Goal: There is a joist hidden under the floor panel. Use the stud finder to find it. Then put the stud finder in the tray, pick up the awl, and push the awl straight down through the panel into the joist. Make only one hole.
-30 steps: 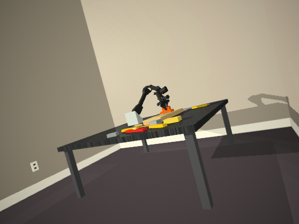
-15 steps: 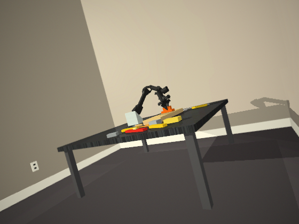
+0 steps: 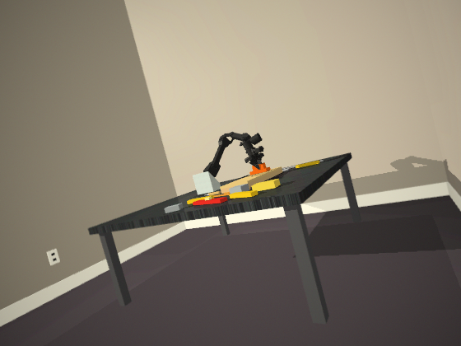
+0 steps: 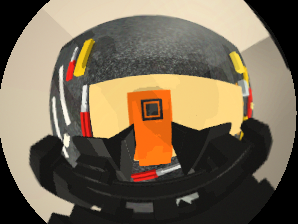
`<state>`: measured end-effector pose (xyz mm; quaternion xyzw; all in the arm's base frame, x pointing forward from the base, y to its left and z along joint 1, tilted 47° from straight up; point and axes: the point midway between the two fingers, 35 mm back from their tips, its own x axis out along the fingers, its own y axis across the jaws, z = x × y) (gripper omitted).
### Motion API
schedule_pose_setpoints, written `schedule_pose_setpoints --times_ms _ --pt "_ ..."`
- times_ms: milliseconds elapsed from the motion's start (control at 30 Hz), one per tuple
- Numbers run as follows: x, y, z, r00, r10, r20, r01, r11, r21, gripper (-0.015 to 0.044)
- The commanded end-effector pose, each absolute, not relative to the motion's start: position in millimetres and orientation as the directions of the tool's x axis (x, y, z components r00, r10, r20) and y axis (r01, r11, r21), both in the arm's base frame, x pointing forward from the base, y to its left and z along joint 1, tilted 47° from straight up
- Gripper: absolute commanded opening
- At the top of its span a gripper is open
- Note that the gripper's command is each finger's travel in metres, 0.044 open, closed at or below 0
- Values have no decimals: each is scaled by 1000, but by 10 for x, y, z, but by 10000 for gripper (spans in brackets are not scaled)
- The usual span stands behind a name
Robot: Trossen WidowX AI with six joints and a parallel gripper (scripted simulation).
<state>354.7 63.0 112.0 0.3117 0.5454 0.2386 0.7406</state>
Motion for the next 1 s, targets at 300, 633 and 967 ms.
schedule_pose_setpoints --times_ms 300,633,967 --pt "3541 774 1263 289 697 -656 -17 689 725 0" --pt "3539 867 1362 289 698 -656 -17 689 725 0" --pt "3537 960 1461 289 698 -655 -18 688 725 0"
